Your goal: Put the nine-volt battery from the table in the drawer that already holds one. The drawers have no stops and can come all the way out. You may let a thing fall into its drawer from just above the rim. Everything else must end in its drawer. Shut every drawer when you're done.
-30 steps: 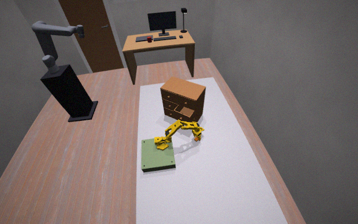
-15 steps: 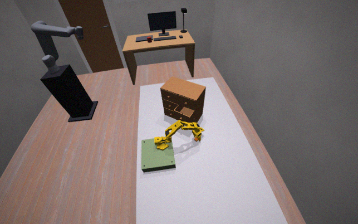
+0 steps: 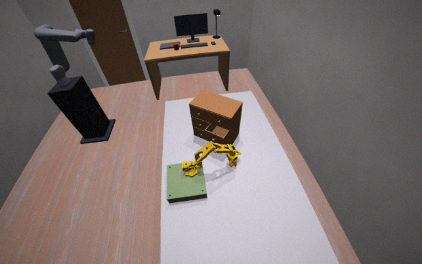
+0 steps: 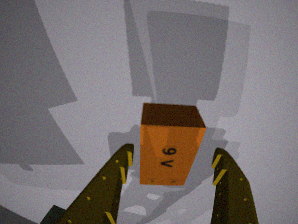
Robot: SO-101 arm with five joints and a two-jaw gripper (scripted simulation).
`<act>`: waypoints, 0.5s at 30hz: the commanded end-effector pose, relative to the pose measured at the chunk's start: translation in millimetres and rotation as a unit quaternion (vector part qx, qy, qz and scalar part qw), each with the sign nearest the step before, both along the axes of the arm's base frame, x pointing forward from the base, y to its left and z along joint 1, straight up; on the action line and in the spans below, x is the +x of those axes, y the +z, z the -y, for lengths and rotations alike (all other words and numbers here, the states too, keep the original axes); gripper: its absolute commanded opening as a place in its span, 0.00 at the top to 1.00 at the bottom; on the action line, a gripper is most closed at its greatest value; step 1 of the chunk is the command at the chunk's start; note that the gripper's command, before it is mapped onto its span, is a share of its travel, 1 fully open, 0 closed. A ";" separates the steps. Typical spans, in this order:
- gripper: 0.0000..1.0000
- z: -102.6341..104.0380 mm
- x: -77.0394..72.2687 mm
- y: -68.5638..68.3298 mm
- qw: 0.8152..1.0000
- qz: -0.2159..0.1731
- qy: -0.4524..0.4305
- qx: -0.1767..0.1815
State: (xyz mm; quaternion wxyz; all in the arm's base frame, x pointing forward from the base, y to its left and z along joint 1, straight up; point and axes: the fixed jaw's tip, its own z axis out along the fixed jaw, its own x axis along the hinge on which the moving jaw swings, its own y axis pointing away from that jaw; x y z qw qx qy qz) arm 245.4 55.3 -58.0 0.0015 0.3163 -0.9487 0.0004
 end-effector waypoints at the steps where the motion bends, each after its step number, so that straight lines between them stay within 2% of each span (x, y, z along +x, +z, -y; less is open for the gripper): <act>1: 0.70 -0.1 0.5 -2.6 1.000 0.001 0.000 0.001; 15: 0.70 -0.1 0.5 -4.5 1.000 0.001 0.000 0.001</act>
